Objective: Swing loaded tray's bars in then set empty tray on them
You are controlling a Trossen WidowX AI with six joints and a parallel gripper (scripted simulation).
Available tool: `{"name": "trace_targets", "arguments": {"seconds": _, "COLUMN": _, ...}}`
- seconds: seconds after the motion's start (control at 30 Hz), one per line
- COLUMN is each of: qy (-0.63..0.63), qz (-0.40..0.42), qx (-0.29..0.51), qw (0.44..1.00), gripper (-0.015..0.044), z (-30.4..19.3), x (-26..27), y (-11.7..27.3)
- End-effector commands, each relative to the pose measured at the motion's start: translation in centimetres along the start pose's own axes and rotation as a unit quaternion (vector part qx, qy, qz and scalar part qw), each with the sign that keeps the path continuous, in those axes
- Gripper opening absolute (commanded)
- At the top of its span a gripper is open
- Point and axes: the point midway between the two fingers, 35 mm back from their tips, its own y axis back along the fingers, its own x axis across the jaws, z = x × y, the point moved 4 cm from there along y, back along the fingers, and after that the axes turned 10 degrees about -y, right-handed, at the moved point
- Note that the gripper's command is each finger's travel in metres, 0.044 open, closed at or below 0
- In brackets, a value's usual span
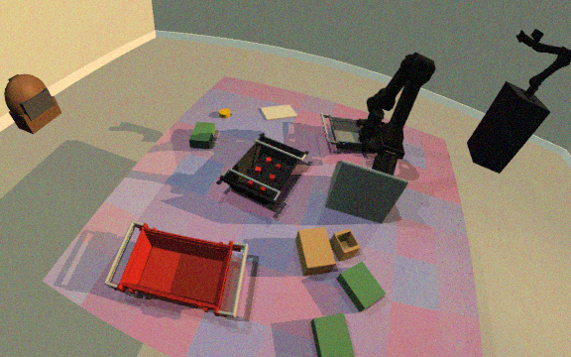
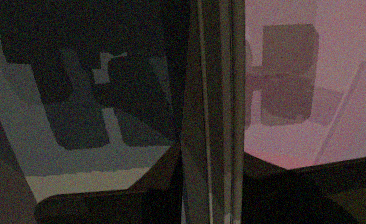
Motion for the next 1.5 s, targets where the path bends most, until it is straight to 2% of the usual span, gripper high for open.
{"name": "trace_targets", "arguments": {"seconds": 0.0, "qy": 0.002, "qz": -0.005, "qx": 0.002, "qw": 1.000, "gripper": 0.0041, "z": 0.0, "x": -0.2, "y": 0.0}}
{"name": "trace_targets", "arguments": {"seconds": 0.23, "qy": 0.002, "qz": -0.005, "qx": 0.002, "qw": 1.000, "gripper": 0.0000, "z": -0.1, "x": 0.0, "y": 0.9}}
{"name": "trace_targets", "arguments": {"seconds": 0.77, "qy": 0.001, "qz": -0.004, "qx": 0.002, "qw": 1.000, "gripper": 0.0000, "z": 0.0, "x": 0.0, "y": 7.7}}
{"name": "trace_targets", "arguments": {"seconds": 1.2, "qy": 0.001, "qz": -0.004, "qx": 0.002, "qw": 1.000, "gripper": 0.0000, "z": 0.0, "x": 0.1, "y": 8.2}}
{"name": "trace_targets", "arguments": {"seconds": 1.47, "qy": 0.000, "qz": -0.004, "qx": 0.003, "qw": 1.000, "gripper": 0.0000, "z": -0.1, "x": 1.8, "y": 11.2}}
